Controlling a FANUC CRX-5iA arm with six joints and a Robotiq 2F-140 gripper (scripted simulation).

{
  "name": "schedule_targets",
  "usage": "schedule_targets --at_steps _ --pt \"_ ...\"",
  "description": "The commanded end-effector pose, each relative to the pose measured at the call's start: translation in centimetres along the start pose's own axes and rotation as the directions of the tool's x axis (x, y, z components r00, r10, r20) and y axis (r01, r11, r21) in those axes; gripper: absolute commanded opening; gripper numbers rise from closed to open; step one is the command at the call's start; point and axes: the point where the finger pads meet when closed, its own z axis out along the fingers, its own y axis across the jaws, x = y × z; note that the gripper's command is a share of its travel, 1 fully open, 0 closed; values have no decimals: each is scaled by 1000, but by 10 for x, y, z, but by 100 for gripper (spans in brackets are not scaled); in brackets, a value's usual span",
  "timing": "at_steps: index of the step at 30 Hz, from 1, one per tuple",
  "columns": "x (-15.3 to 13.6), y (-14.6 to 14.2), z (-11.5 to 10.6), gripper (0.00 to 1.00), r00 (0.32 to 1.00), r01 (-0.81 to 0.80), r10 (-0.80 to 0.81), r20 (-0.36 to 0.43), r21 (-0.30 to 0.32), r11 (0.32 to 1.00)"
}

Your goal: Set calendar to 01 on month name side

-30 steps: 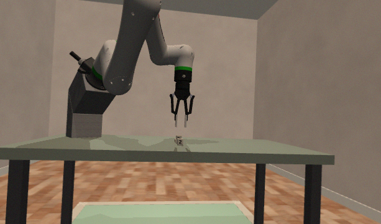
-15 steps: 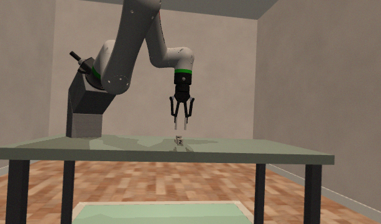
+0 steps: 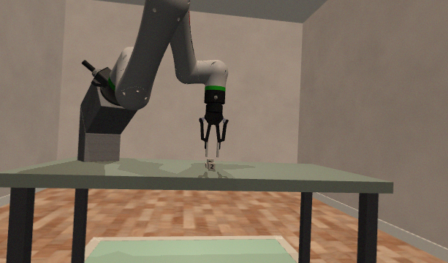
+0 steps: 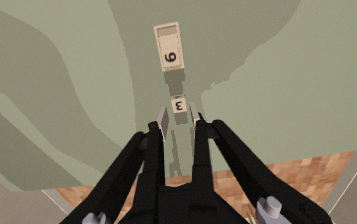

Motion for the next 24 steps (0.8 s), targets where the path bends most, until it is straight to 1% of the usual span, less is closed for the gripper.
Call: schedule_targets --at_steps 1,13,24 --pt "0 0 6 28 1000 0 0 0 -1 1000" --pt "0 0 15 28 1000 0 0 0 -1 1000" --pt "0 0 17 28 1000 0 0 0 -1 1000"
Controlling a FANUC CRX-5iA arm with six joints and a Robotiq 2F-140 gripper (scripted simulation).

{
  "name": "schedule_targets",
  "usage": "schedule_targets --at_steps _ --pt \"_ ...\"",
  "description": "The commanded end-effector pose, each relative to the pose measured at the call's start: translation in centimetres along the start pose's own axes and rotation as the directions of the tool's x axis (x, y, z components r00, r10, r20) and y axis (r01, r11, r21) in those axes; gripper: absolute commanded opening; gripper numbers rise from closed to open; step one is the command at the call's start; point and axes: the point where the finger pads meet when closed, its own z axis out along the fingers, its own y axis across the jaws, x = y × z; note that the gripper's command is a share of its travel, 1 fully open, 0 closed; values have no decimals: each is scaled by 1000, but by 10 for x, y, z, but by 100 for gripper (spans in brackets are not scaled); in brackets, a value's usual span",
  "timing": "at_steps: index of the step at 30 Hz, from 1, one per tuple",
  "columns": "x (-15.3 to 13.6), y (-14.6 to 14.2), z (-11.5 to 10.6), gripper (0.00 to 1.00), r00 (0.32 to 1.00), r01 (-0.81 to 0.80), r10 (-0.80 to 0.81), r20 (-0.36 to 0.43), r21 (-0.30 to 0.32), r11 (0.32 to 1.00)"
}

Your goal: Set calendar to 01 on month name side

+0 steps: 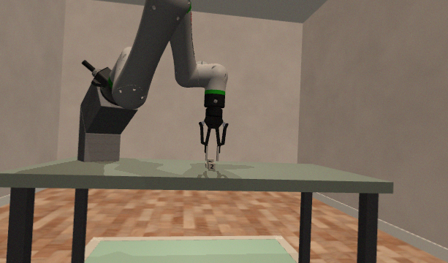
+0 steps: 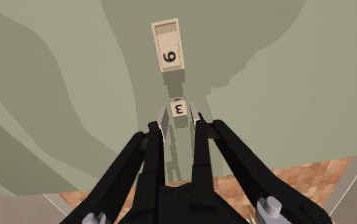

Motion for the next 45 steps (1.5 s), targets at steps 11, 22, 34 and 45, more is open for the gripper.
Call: schedule_targets --at_steps 11,22,34,45 --pt "0 0 0 28 1000 0 0 0 0 1000" --pt "0 0 0 28 1000 0 0 0 0 1000" --pt "0 0 0 28 1000 0 0 0 0 1000" --pt "0 0 6 28 1000 0 0 0 0 1000"
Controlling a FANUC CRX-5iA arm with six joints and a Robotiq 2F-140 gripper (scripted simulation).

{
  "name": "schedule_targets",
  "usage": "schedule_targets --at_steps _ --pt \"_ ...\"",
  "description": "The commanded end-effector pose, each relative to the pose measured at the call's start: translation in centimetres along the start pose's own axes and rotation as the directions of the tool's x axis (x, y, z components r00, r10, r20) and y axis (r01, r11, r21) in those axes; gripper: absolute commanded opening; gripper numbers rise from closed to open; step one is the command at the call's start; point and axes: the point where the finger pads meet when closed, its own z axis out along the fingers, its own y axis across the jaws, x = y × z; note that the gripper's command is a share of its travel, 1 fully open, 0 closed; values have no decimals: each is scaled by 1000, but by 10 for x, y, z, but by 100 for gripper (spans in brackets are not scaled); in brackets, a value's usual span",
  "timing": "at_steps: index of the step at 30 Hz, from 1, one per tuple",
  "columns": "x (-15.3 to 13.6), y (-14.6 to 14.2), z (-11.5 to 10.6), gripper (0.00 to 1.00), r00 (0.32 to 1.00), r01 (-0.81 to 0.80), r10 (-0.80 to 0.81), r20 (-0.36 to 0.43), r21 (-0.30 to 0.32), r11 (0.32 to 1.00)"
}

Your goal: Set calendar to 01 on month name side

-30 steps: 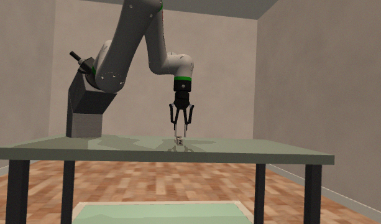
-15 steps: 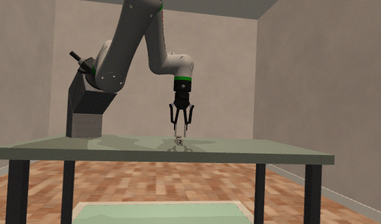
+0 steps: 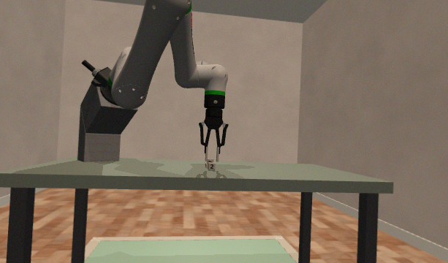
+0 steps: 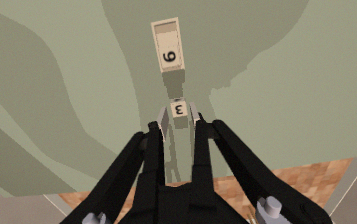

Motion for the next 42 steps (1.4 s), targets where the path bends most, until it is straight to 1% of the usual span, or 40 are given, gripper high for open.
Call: schedule_targets --at_steps 1,17,42 --pt "0 0 3 28 1000 0 0 0 -1 1000" --pt "0 0 24 28 1000 0 0 0 -1 1000" --pt "0 0 25 28 1000 0 0 0 -1 1000"
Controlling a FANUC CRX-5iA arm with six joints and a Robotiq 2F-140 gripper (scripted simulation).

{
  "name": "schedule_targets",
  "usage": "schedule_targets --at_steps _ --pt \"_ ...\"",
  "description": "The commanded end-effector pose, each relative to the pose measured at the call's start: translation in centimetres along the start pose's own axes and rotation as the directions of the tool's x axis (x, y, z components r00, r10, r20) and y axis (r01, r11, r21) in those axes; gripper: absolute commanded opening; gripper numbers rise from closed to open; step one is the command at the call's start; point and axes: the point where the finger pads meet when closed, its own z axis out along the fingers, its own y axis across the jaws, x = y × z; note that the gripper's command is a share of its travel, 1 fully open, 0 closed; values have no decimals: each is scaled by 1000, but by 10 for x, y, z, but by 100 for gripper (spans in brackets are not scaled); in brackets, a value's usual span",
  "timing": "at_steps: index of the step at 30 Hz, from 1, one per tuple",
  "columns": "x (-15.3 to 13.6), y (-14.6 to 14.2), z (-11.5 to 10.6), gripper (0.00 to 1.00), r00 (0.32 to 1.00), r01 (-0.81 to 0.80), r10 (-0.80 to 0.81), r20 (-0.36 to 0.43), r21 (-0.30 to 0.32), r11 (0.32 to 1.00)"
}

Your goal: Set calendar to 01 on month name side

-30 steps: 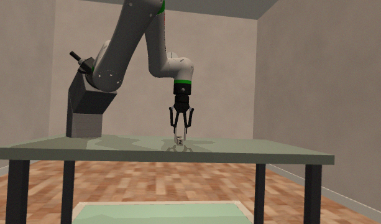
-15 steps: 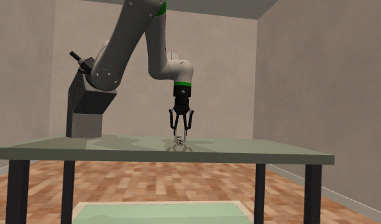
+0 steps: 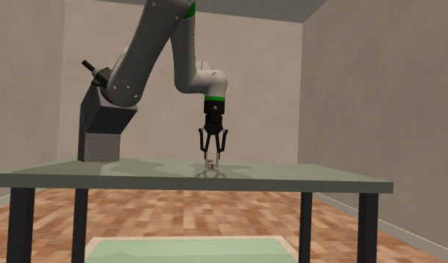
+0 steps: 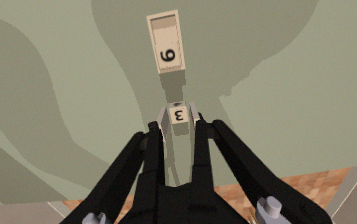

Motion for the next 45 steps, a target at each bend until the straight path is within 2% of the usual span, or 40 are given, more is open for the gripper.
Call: schedule_targets --at_steps 1,16,17,45 --pt "0 0 0 28 1000 0 0 0 0 1000" --pt "0 0 0 28 1000 0 0 0 0 1000" --pt "0 0 0 16 1000 0 0 0 0 1000" --pt "0 0 0 16 1000 0 0 0 0 1000"
